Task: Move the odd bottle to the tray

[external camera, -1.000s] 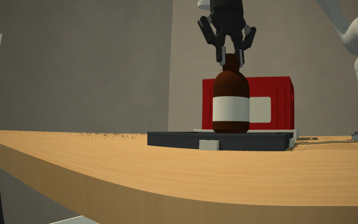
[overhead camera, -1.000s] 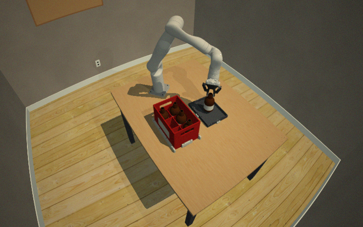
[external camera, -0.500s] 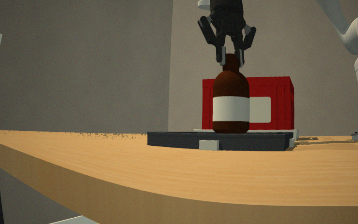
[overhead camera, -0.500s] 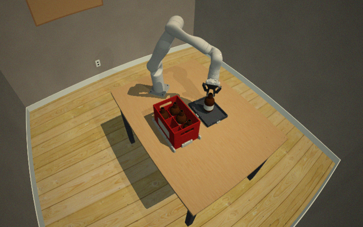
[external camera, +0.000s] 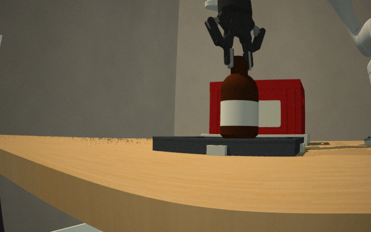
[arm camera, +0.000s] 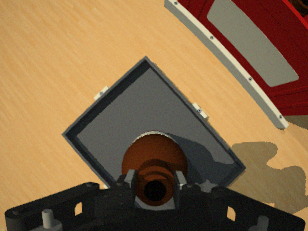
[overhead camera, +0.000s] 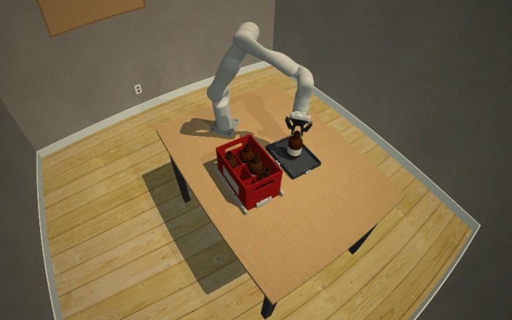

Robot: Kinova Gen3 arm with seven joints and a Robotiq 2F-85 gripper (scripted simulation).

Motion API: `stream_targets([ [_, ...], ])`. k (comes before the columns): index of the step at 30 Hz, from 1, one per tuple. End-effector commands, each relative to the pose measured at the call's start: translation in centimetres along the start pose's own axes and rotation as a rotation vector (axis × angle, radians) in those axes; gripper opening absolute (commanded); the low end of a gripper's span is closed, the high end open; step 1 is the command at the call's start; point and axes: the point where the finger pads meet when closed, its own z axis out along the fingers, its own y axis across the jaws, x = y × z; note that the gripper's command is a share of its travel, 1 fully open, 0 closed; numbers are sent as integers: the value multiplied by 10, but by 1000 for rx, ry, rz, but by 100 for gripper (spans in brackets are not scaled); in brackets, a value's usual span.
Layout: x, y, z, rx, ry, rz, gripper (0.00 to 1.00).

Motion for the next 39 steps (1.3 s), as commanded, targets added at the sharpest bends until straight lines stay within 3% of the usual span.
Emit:
stream_targets([
  [1, 0, 0, 0, 2, 0, 0, 0],
  [39, 0, -1, 14, 2, 0, 0, 0],
])
